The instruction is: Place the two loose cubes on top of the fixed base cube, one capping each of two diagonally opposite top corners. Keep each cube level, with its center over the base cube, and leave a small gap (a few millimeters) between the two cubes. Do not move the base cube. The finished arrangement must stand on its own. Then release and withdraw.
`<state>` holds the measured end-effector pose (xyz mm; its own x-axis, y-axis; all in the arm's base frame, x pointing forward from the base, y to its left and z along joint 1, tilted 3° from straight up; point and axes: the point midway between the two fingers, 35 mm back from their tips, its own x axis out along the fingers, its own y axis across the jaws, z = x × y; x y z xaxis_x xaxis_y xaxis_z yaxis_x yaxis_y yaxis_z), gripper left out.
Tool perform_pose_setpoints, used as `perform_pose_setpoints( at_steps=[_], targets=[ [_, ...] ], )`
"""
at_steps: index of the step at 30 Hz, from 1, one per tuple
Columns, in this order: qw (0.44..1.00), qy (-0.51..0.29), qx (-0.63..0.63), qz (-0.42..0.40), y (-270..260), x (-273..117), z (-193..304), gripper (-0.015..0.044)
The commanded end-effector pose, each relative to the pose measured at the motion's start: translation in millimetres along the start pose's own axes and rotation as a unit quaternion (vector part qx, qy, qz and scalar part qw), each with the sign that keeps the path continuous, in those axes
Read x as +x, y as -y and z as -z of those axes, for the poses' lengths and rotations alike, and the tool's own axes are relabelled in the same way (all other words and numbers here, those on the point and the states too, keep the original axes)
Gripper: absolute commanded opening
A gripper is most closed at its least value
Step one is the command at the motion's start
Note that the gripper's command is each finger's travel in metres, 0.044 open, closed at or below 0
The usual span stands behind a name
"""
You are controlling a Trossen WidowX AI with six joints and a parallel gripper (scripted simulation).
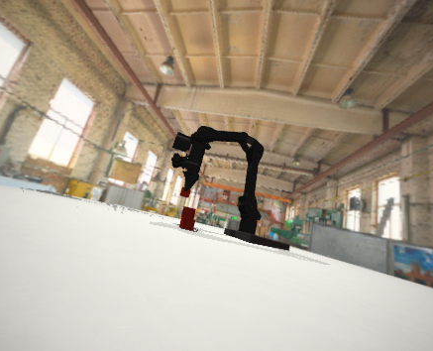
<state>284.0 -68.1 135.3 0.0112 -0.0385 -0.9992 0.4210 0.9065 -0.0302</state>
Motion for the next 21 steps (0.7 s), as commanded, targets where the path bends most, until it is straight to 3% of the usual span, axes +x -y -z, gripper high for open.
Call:
perform_pose_setpoints(
  at_steps=[1,21],
  targets=[
    [0.996,0.000,-0.084,-0.004,-14.9,1.2,2.7,0.0105],
    [0.908,-0.003,-0.418,-0.008,-70.4,5.6,21.7,0.0105]
  ],
)
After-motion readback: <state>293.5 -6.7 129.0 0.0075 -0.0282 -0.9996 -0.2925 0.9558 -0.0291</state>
